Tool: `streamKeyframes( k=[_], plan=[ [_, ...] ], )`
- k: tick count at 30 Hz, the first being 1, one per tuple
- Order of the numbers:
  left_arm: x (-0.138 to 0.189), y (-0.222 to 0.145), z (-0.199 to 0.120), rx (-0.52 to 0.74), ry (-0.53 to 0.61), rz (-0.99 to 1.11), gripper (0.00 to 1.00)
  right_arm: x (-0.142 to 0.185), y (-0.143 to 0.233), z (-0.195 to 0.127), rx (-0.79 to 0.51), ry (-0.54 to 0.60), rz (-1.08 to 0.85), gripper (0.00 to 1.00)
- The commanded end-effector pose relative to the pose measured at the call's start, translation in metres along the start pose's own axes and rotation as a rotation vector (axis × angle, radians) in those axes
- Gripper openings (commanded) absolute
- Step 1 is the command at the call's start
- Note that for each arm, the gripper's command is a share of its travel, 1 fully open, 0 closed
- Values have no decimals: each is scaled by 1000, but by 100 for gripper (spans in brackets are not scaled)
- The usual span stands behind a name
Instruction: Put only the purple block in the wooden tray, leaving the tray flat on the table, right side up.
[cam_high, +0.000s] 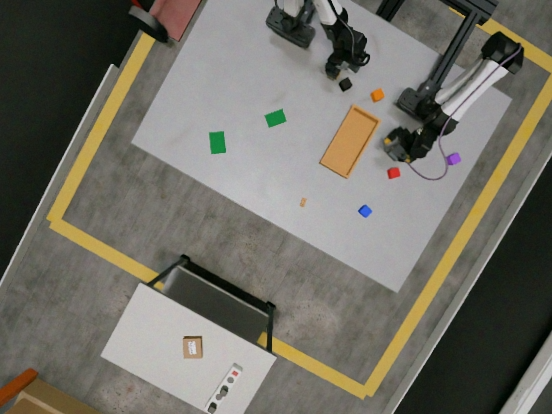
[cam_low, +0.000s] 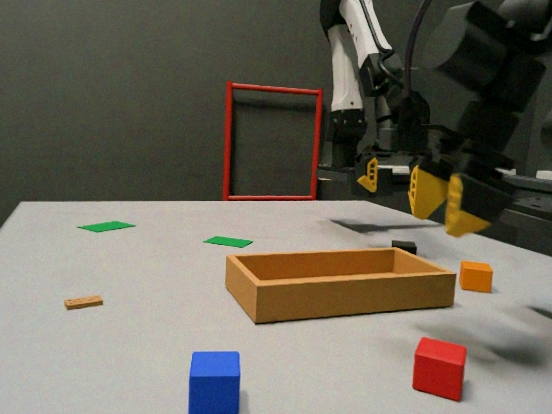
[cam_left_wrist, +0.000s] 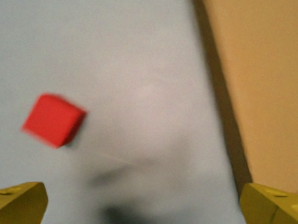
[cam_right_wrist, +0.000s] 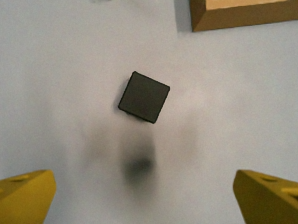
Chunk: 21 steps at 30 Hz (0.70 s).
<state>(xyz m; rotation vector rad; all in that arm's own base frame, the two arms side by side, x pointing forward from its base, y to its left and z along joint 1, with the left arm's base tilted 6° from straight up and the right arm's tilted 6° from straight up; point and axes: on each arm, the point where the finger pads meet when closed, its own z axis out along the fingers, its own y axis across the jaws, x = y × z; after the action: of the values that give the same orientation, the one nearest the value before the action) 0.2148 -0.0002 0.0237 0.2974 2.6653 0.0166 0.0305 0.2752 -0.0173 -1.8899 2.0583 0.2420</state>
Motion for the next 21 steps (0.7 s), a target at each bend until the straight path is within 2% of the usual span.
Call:
streamKeyframes(
  k=[1, 3, 10, 21],
  plan=[
    [-8, 33, 5, -109, -49, -240, 100, -24, 5, -4, -16, -63, -8, 100],
    [-8, 33, 5, -109, -49, -240, 100, -24, 5, -4, -16, -63, -8, 100],
    [3, 73, 2, -213, -73, -477, 100, -24, 5, -4, -16, -63, -8, 100],
    [18, 81, -1, -256, -49, -590, 100, -24, 5, -4, -16, -63, -8, 100]
  ],
)
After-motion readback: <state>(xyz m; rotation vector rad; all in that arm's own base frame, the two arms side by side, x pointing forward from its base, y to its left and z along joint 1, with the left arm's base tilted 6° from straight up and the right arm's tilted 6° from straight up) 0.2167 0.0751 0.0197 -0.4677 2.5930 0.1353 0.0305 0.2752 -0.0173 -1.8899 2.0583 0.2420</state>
